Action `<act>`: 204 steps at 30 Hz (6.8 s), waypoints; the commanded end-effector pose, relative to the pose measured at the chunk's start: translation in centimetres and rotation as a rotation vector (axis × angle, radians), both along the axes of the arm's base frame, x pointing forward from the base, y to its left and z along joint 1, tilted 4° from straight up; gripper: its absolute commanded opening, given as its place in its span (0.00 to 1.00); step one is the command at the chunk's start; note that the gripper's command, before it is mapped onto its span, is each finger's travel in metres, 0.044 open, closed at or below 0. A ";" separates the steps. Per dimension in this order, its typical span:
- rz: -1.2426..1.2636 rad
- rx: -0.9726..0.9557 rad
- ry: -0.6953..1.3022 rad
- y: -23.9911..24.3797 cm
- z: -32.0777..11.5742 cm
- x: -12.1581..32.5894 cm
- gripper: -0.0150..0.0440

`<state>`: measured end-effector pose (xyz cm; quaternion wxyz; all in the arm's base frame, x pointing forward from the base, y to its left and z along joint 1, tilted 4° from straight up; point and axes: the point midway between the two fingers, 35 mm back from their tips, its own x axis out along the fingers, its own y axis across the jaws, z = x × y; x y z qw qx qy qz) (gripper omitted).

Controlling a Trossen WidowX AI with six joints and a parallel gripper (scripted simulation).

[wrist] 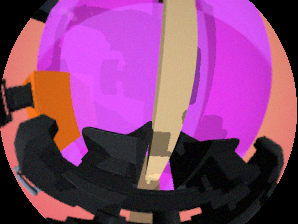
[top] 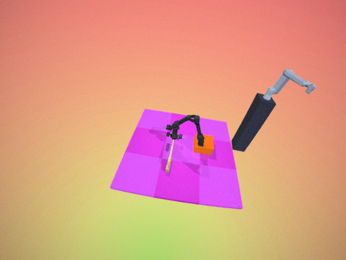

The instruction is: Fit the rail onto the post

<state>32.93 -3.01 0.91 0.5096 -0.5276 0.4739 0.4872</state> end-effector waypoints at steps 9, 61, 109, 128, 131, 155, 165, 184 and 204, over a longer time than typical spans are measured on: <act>0.002 0.006 -0.017 0.1 1.1 0.2 0.25; 0.002 0.006 -0.017 0.1 2.3 0.0 0.25; 0.002 0.006 -0.017 -0.4 2.2 -0.2 0.25; 0.002 0.005 -0.017 -1.0 2.3 -0.1 0.25; 0.002 0.005 -0.017 -1.1 2.3 -0.1 0.25; 0.002 0.005 -0.017 -1.8 2.1 -0.1 0.25; 0.002 0.004 -0.017 -2.1 2.1 -0.1 0.25; 0.002 0.004 -0.017 -2.7 2.3 -0.1 0.25; 0.002 0.003 -0.017 -3.3 2.2 -0.1 0.25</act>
